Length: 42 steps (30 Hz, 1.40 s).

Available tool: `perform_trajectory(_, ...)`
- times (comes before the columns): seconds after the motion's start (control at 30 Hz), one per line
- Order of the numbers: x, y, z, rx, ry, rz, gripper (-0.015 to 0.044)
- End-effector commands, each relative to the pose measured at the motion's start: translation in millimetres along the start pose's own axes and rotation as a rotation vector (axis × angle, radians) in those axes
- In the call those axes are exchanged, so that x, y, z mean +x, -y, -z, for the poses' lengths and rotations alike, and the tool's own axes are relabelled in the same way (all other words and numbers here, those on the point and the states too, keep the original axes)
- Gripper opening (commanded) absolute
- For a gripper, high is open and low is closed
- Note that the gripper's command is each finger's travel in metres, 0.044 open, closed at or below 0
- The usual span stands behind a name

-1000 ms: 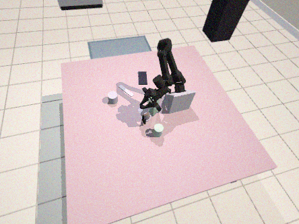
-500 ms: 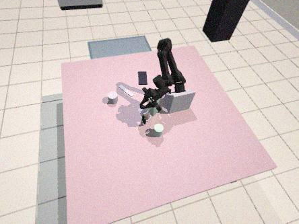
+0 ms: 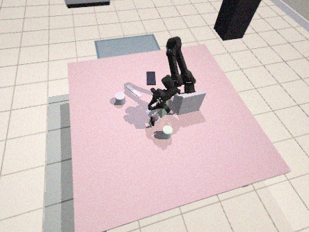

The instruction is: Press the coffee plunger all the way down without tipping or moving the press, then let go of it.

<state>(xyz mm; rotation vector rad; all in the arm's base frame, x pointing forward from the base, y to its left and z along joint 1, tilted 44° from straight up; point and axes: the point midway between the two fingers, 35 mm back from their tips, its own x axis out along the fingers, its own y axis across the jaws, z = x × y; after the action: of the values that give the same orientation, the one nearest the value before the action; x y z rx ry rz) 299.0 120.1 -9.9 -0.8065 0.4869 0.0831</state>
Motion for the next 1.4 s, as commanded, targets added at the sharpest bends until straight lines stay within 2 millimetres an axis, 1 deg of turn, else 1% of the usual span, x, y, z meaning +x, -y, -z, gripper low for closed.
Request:
perform_trajectory(0.0, 5.2, 1.4, 24.8, -0.008, -0.076, 0.001, 0.0115)
perform_trajectory(0.37, 5.3, 1.4, 24.8, -0.008, -0.076, 0.001, 0.0115)
perform_trajectory(0.4, 0.2, -0.2, -0.3, 0.0, -0.003, 0.0, 0.0115)
perform_trajectory(0.67, 1.6, -2.2, -9.9, -0.005, -0.072, 0.001, 0.0115)
perform_trajectory(1.37, 0.8, -6.0, -11.9, -0.006, -0.075, 0.001, 0.0115)
